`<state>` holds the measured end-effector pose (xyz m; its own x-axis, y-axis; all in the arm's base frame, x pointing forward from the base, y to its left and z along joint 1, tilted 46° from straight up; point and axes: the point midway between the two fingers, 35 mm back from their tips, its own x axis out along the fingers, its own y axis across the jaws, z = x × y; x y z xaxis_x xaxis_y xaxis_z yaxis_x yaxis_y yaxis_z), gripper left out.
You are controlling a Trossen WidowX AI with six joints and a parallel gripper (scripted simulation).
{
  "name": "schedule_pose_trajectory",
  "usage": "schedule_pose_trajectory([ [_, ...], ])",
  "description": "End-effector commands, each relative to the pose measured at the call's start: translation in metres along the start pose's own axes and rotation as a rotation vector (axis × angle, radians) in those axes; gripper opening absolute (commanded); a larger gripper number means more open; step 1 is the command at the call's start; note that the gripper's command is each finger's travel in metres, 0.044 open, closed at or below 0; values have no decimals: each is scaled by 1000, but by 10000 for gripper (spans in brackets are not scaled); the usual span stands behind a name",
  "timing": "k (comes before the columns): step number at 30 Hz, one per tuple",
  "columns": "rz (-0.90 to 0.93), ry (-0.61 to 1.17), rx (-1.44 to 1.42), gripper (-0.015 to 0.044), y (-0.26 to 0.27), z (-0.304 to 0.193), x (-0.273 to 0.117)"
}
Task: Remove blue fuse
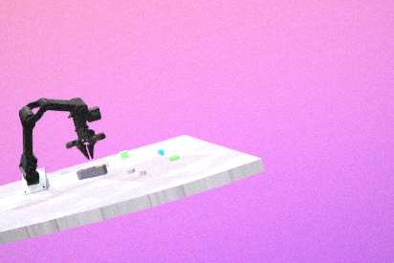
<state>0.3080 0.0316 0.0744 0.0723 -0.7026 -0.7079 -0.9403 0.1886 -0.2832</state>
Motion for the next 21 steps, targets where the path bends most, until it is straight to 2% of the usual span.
schedule_pose_trajectory([
  [1,3,13,-8,74,2,1,4],
  [21,3,13,-8,74,3,-1,24],
])
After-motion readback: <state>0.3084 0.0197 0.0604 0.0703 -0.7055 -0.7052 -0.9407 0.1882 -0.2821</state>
